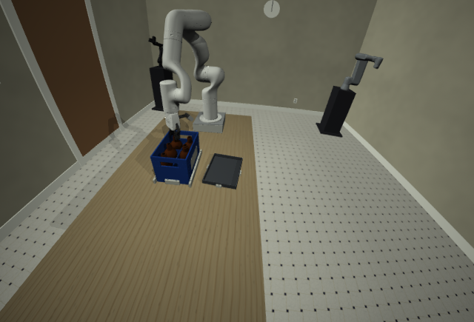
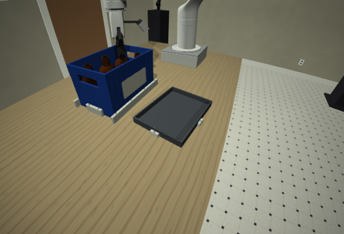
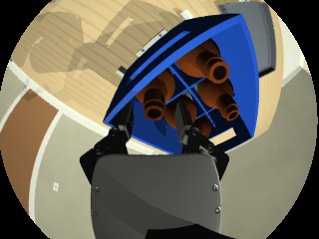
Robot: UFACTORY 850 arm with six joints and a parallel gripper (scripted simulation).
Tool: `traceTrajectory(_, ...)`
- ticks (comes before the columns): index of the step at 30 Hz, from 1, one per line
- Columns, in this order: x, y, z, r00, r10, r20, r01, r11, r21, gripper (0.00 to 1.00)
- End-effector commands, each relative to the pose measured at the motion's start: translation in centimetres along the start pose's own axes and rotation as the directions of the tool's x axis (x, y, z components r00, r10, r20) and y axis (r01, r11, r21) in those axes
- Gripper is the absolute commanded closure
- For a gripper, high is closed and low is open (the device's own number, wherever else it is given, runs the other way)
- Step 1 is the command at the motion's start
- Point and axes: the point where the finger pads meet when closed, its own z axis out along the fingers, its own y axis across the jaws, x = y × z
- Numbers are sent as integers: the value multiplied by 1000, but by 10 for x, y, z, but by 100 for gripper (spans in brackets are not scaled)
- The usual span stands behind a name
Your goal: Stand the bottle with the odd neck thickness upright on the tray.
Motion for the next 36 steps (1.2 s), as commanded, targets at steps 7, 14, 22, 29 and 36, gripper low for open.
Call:
traceTrajectory(7,-1,0,-29,1000,0,1,0,1000,-1,35)
traceTrajectory(14,-1,0,-53,1000,0,1,0,1000,-1,35)
traceTrajectory(22,-1,0,-67,1000,0,1,0,1000,-1,35)
traceTrajectory(29,0,0,-73,1000,0,1,0,1000,-1,35)
traceTrajectory(36,0,0,-73,1000,0,1,0,1000,-1,100)
